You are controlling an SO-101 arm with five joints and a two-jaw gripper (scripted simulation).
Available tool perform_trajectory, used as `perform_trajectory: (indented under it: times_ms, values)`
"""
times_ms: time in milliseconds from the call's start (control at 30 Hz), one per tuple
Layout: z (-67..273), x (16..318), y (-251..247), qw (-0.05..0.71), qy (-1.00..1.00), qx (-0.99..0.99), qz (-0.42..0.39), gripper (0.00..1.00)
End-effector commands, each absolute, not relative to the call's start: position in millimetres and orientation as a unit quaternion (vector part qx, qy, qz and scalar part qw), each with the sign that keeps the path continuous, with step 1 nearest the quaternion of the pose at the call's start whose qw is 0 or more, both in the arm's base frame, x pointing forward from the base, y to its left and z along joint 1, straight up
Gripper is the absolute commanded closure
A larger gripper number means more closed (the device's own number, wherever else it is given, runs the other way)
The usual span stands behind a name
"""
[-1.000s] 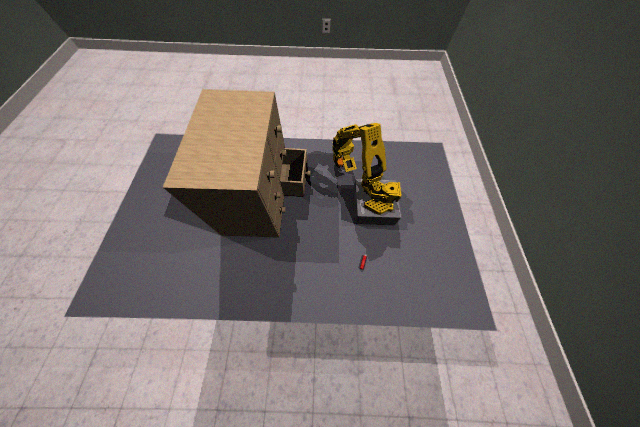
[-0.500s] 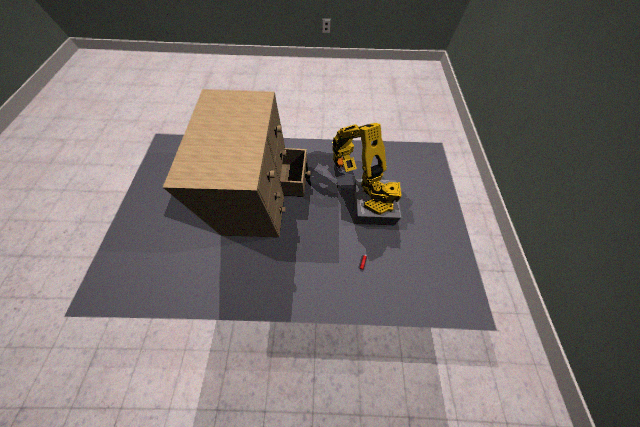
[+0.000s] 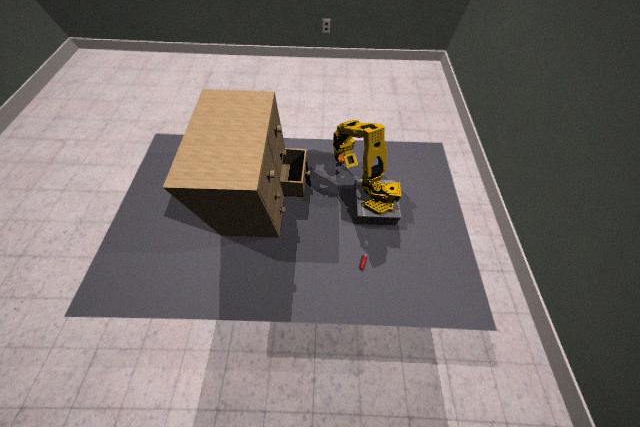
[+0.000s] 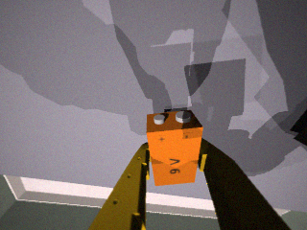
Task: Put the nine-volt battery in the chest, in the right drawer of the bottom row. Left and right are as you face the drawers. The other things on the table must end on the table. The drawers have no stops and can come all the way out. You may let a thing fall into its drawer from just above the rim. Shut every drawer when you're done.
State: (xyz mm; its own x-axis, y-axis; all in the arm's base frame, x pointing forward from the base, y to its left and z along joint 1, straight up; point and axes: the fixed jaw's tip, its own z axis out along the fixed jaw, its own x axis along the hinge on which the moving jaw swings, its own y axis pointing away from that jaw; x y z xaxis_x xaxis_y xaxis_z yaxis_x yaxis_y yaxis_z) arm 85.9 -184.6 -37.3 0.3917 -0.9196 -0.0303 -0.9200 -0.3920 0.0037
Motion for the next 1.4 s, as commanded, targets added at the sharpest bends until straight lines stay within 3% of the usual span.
perform_trajectory:
  times_ms: [0,533,1367]
  values:
    - [-27.0,88.3,-189.4,0.001,0.551,-0.835,0.001,1.0]
    - [-8.7,87.6,-187.7,0.001,0.551,-0.835,0.001,1.0]
    - [-8.7,118.1,-119.3,0.001,0.348,-0.937,0.001,1.0]
